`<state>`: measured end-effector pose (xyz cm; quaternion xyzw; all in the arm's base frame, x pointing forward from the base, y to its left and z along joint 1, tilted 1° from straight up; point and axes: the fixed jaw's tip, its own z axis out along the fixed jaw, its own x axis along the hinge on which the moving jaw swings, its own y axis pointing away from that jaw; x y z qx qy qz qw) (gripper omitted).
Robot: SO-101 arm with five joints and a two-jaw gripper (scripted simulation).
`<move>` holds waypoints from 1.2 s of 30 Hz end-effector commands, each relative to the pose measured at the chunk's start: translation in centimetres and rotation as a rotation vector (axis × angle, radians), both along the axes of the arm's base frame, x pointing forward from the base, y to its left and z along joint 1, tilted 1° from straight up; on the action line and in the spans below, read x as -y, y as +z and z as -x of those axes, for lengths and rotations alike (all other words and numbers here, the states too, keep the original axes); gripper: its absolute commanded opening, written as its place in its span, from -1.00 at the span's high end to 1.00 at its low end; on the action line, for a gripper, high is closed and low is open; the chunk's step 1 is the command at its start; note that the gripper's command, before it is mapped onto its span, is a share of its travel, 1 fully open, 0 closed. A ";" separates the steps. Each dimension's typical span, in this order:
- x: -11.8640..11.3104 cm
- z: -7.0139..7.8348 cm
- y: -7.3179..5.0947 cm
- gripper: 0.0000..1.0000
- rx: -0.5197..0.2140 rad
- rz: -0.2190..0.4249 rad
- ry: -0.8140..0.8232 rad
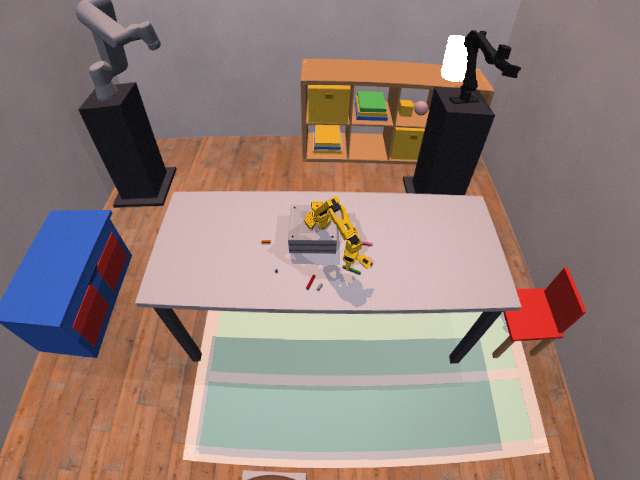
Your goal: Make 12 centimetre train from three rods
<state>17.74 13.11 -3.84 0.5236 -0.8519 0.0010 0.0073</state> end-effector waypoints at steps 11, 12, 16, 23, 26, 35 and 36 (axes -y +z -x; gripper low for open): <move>-1.3 0.8 0.2 0.63 0.016 -0.013 -0.019; -1.3 0.8 0.2 0.63 0.016 -0.013 -0.019; -1.4 1.1 0.6 0.63 0.022 -0.018 -0.013; -1.4 1.1 0.6 0.63 0.022 -0.018 -0.013; -1.4 1.1 0.6 0.63 0.022 -0.018 -0.013; -1.4 1.1 0.6 0.63 0.022 -0.018 -0.013; -1.4 1.1 0.6 0.63 0.022 -0.018 -0.013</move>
